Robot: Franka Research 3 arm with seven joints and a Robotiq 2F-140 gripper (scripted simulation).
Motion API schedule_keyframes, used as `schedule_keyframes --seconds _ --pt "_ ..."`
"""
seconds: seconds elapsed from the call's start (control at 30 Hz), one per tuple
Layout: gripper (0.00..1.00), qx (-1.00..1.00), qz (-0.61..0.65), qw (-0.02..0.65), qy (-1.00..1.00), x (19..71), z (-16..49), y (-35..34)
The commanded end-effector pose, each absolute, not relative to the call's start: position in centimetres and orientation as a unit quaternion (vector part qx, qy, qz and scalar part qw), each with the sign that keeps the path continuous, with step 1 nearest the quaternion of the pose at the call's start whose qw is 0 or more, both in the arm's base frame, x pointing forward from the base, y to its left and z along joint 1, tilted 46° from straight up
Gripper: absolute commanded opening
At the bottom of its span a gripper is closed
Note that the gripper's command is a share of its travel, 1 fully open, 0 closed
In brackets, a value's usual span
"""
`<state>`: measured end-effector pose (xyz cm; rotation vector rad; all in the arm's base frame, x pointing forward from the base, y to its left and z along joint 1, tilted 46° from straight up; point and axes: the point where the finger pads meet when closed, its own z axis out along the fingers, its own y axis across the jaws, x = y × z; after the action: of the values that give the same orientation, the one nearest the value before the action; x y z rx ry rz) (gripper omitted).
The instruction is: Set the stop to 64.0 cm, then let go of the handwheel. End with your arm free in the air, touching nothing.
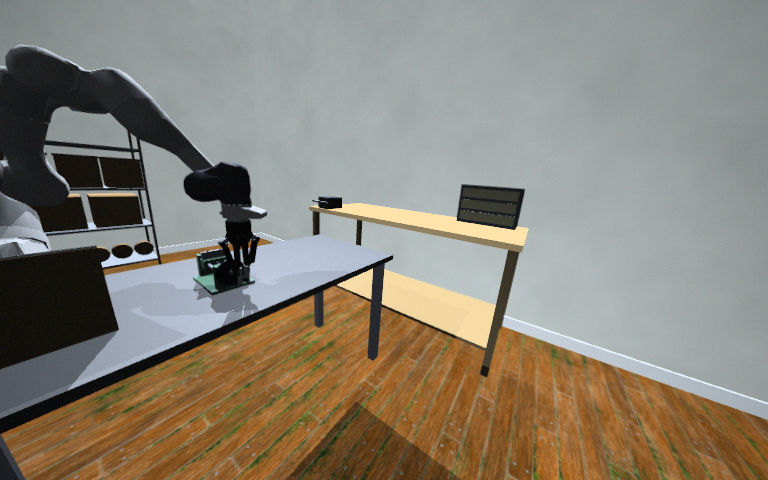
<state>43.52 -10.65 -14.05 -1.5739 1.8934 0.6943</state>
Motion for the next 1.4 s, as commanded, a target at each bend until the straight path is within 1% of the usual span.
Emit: schedule_keyframes --seconds 0.0,1.37 --pt "0.04 -0.591 0.260 0.287 0.708 43.37 -14.30 -10.51" --pt "0.04 -0.591 0.260 0.287 0.708 42.96 -14.54 -10.18"
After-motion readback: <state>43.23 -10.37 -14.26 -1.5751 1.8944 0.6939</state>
